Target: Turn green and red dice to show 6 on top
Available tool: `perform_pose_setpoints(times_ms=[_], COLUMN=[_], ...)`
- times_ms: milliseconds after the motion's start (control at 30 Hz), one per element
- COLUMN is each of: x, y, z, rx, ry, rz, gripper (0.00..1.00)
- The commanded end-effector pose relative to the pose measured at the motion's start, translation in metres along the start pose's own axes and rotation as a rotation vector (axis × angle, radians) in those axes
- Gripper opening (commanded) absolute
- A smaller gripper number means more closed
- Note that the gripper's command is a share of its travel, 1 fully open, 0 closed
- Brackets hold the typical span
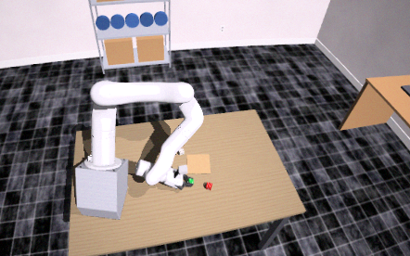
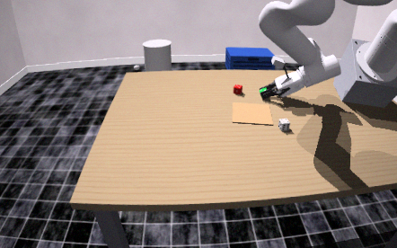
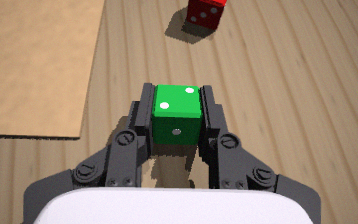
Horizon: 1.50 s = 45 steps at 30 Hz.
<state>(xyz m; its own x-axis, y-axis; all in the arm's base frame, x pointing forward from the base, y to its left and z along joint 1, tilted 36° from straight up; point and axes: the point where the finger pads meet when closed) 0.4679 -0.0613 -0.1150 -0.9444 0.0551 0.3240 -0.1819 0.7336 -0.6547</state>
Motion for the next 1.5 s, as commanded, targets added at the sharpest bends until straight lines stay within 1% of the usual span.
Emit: perform_pose_setpoints(times_ms=[0, 633, 667, 733, 767, 833, 867, 933, 967, 1100, 1133, 1467], x=[0.0, 0.0, 0.0, 0.0, 0.0, 0.0, 0.0, 0.0, 0.0, 0.0, 0.0, 0.0], y=[-0.0004, -0.0004, -0.0004, -0.0004, -0.0004, -0.0004, -0.0004, -0.0004, -0.0004, -0.0004, -0.0004, -0.0004], z=[0.0, 0.0, 0.0, 0.0, 0.0, 0.0, 0.0, 0.0, 0.0, 0.0, 0.0, 0.0], rx=[0.0, 0.0, 0.0, 0.0, 0.0, 0.0, 0.0, 0.0, 0.0, 0.0, 0.0, 0.0], ry=[0.0, 0.0, 0.0, 0.0, 0.0, 0.0, 0.0, 0.0, 0.0, 0.0, 0.0, 0.0], rz=[0.001, 0.001, 0.001, 0.001, 0.001, 0.001, 0.001, 0.001, 0.001, 0.001, 0.001, 0.001], gripper=[0.27, 0.27, 0.31, 0.31, 0.35, 0.35, 0.39, 0.39, 0.43, 0.43, 0.47, 0.47])
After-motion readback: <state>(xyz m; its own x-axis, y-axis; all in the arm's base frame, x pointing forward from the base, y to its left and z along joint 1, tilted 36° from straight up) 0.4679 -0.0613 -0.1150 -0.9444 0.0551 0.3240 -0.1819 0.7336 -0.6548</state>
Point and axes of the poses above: the point where the finger pads meet when closed, its own x axis back along the fingers, its own z axis across the jaws, y = z × x, and after that the axes turned 8 degrees about -x, right-handed
